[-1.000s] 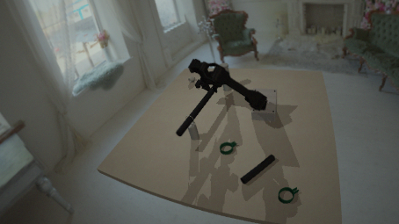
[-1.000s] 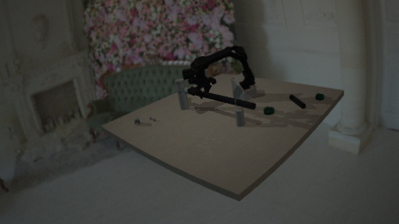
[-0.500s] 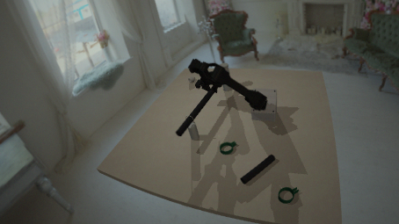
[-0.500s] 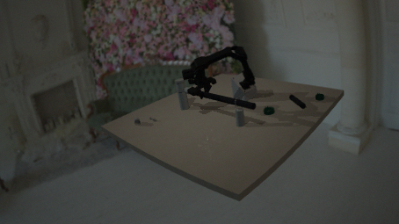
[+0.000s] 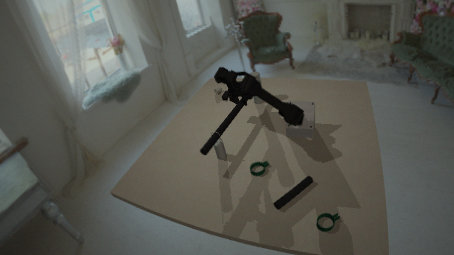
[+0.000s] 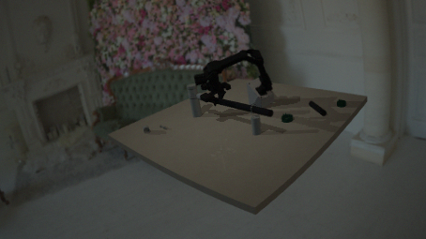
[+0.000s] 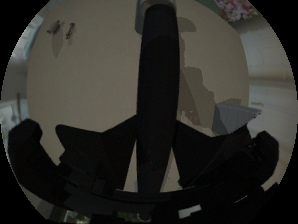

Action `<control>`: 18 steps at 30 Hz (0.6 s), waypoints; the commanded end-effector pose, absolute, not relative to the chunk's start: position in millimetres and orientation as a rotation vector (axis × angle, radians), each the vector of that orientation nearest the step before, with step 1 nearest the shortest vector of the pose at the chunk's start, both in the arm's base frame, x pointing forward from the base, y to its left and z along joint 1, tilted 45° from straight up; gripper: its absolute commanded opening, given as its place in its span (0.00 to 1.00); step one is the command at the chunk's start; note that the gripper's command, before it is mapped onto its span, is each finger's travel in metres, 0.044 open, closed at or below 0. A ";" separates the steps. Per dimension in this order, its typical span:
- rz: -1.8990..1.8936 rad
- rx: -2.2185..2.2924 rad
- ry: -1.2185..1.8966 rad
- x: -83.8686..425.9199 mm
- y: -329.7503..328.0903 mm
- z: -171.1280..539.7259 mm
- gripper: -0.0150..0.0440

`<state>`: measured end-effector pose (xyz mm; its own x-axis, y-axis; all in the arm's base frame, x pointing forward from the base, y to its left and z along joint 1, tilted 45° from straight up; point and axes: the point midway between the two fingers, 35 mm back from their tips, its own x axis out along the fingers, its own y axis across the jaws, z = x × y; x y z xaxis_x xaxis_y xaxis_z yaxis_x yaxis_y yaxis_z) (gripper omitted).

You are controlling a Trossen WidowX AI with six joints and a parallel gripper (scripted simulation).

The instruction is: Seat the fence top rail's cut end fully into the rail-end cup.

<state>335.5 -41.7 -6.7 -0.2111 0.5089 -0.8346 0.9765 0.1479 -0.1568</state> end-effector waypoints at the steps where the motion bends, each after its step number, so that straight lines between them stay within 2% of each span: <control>1: -0.962 1.420 1.789 337.9 -47.5 -5.7 0.25; 18: -0.962 1.420 1.789 339.0 -50.2 -6.3 0.25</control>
